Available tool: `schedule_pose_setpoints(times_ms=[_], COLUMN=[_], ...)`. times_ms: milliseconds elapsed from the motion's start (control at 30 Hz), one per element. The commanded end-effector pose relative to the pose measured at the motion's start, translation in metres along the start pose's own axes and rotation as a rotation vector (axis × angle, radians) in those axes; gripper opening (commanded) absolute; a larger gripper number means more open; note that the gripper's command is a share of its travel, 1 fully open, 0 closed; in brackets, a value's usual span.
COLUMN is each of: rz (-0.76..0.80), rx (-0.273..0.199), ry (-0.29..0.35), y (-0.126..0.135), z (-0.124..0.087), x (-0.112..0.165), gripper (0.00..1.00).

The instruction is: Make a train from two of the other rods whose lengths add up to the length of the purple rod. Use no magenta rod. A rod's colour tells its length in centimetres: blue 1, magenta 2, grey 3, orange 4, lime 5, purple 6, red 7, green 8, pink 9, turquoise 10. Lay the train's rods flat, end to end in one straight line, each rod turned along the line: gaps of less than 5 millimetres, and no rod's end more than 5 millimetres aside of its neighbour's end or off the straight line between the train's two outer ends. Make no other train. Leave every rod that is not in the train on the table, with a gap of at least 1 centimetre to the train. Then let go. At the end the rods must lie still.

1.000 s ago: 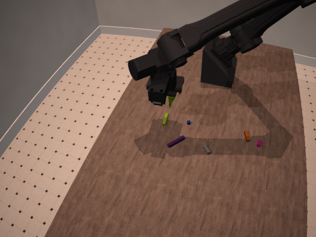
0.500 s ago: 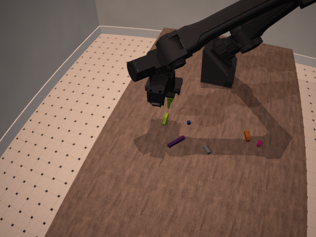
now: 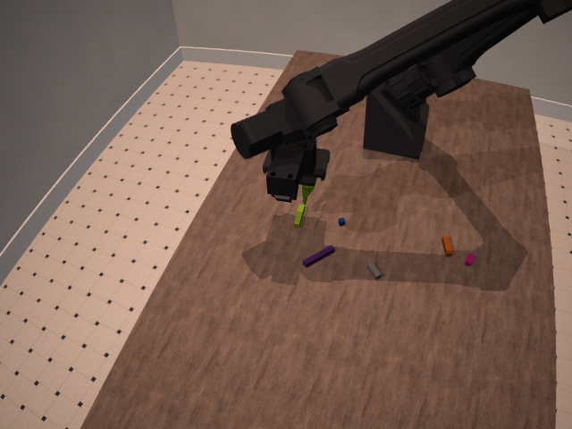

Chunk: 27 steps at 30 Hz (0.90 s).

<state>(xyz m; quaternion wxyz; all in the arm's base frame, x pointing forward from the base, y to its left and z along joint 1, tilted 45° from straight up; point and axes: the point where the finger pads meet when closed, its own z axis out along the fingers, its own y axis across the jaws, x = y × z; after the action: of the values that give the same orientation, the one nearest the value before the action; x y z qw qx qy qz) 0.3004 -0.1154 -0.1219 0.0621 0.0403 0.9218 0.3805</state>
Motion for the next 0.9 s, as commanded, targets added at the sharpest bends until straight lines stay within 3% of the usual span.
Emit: schedule_pose_setpoints(times_ms=[0,867], rz=[0.009,0.009], rx=[-0.004,-0.004], ry=[0.012,0.013], y=[0.001,0.001], z=[0.014,0.033], x=[0.001,0.002], gripper=[0.24,0.24])
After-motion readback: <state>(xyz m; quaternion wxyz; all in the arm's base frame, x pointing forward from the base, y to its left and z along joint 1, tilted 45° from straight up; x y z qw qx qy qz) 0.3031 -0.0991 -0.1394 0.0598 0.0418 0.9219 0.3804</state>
